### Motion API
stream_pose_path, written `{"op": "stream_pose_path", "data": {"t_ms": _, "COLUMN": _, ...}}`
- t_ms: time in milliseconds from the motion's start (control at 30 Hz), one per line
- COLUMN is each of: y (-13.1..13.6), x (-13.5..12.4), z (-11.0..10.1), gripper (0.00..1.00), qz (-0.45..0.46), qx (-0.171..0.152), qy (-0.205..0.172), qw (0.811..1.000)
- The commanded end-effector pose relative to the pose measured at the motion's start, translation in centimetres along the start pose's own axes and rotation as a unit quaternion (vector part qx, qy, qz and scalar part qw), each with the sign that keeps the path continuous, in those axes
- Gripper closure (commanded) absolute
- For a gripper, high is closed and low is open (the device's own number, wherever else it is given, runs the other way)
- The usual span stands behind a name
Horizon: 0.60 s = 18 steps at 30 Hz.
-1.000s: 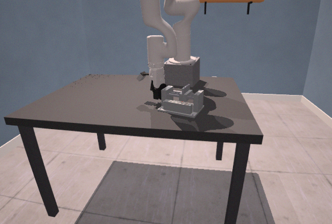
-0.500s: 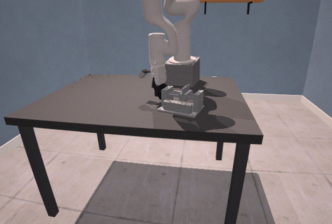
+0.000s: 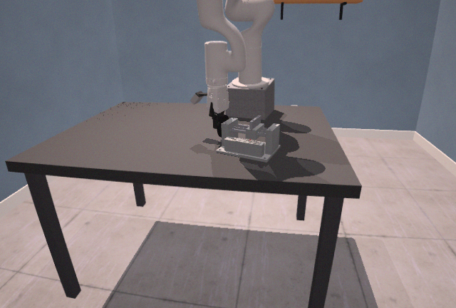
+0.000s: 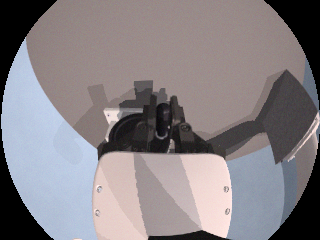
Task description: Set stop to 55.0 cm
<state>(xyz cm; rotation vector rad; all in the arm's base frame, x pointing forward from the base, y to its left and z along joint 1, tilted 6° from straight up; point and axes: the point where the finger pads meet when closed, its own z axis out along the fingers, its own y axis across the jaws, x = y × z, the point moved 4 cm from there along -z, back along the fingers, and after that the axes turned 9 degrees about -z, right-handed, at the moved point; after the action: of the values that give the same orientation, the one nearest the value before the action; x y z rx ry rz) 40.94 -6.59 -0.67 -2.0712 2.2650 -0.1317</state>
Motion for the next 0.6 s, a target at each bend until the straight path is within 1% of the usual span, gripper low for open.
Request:
{"op": "stream_pose_path", "data": {"t_ms": 0, "y": 0.0, "x": 0.0, "z": -0.6, "gripper": 0.94, "qz": 0.000, "qx": 0.000, "qy": 0.000, "qw": 1.000}}
{"op": "stream_pose_path", "data": {"t_ms": 567, "y": -0.3, "x": 0.0, "z": -1.8, "gripper": 0.94, "qz": 0.000, "qx": 0.000, "qy": 0.000, "qw": 1.000}}
